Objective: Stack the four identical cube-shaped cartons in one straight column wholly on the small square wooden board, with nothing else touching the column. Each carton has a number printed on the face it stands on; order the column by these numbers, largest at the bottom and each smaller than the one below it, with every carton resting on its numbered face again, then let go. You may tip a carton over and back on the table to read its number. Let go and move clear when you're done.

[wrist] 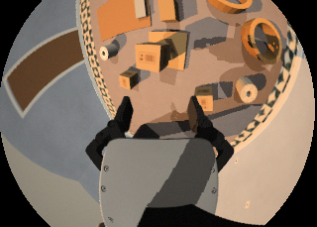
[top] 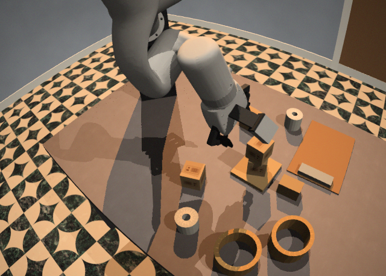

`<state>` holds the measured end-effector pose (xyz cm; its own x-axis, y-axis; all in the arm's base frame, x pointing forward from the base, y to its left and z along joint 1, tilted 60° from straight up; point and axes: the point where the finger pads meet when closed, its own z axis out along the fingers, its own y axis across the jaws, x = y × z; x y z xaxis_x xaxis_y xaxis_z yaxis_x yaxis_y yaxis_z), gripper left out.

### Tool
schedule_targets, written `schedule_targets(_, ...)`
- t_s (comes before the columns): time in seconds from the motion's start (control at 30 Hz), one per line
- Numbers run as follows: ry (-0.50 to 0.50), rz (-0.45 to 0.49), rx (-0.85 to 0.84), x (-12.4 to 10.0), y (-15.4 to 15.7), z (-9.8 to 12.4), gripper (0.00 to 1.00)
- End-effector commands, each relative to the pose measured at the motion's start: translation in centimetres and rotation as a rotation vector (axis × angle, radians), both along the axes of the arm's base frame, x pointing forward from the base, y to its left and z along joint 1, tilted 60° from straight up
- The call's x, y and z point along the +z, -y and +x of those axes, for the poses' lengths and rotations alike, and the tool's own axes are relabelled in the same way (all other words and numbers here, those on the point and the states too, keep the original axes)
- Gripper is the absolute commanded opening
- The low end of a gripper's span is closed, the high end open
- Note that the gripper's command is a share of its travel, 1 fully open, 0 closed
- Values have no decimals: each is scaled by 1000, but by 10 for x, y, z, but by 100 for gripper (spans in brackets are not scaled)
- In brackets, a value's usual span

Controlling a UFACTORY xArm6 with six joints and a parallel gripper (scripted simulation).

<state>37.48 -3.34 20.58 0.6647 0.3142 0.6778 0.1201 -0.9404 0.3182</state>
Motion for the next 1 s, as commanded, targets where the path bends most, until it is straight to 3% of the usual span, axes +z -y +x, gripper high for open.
schedule_targets(0.0, 6, -276, -42, -9, 41, -34, 100)
schedule_targets(0.77, -4, -347, -48, -12, 53, -41, 100)
schedule_targets(0.9, -21, -447, -55, -15, 73, -53, 100)
schedule_targets(0.97, -21, -447, -55, -15, 73, -53, 100)
